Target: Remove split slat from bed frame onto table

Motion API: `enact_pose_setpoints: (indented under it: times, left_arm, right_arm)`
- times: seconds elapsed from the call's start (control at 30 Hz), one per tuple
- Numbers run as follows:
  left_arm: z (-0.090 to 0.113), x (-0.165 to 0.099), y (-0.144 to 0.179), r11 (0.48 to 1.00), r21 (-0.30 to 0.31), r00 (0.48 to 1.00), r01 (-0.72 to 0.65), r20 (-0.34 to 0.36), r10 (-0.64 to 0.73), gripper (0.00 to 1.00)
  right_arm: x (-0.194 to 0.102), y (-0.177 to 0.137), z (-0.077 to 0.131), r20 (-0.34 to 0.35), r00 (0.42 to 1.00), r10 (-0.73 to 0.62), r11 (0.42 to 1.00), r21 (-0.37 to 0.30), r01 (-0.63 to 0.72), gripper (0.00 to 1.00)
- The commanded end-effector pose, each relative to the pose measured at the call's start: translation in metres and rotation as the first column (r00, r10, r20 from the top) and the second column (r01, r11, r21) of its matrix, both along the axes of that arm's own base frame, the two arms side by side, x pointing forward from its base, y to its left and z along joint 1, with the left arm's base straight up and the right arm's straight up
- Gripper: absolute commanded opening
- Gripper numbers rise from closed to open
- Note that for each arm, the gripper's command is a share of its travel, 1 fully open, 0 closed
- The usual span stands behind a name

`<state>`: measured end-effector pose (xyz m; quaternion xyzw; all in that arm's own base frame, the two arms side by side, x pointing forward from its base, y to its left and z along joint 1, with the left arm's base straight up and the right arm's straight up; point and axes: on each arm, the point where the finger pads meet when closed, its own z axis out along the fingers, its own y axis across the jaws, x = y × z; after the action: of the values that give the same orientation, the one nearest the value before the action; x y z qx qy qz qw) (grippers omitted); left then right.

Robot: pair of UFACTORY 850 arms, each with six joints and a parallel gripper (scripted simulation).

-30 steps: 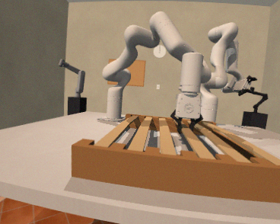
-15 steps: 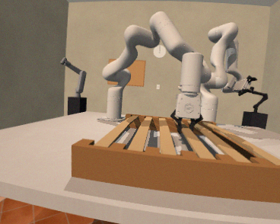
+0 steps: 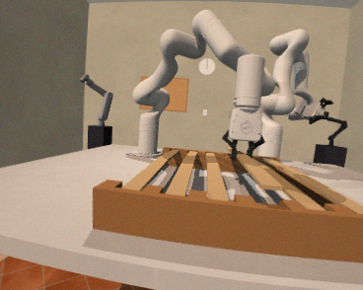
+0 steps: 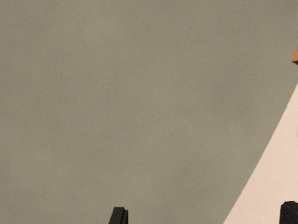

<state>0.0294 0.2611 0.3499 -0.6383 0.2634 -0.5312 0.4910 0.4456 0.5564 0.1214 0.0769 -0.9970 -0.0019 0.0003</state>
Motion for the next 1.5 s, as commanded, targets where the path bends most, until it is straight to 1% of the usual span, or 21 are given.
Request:
enact_pose_setpoints:
  times: [0.0, 0.23, 0.27, 0.8, 0.83, 1.37, 1.4, 1.47]
  left_arm:
    - [0.000, 0.000, 0.000, 1.000, 0.001, 1.000, 0.000, 0.000, 0.000, 1.00]
    - [0.000, 0.000, 0.000, 1.000, 0.001, 1.000, 0.000, 0.000, 0.000, 1.00]
    - [0.000, 0.000, 0.000, 1.000, 0.001, 1.000, 0.000, 0.000, 0.000, 1.00]
    - [0.000, 0.000, 0.000, 1.000, 0.001, 1.000, 0.000, 0.000, 0.000, 1.00]
    - [0.000, 0.000, 0.000, 1.000, 0.001, 1.000, 0.000, 0.000, 0.000, 1.00]
    - [0.000, 0.000, 0.000, 1.000, 0.001, 1.000, 0.000, 0.000, 0.000, 1.00]
    - [0.000, 0.000, 0.000, 1.000, 0.001, 1.000, 0.000, 0.000, 0.000, 1.00]
    - [0.000, 0.000, 0.000, 1.000, 0.001, 1.000, 0.000, 0.000, 0.000, 1.00]
  right_arm:
    - [0.000, 0.001, 0.001, 0.001, 1.000, 0.000, 1.000, 0.002, 0.000, 0.00]
    - [0.000, 0.001, 0.001, 0.001, 1.000, 0.000, 1.000, 0.002, 0.000, 0.00]
    - [0.000, 0.000, 0.016, 0.001, 1.000, 0.000, 1.000, 0.001, 0.000, 0.00]
    - [0.000, 0.000, 0.016, 0.001, 1.000, 0.000, 1.000, 0.001, 0.000, 0.00]
    - [0.009, -0.059, 0.016, 0.001, 1.000, 0.000, 1.000, 0.001, 0.000, 0.00]
    - [0.009, -0.059, 0.016, 0.001, 1.000, 0.000, 1.000, 0.001, 0.000, 0.00]
    - [0.019, -0.118, 0.016, 0.001, 1.000, 0.001, 1.000, 0.001, -0.001, 0.00]
    - [0.019, -0.118, 0.016, 0.001, 1.000, 0.001, 1.000, 0.001, -0.001, 0.00]
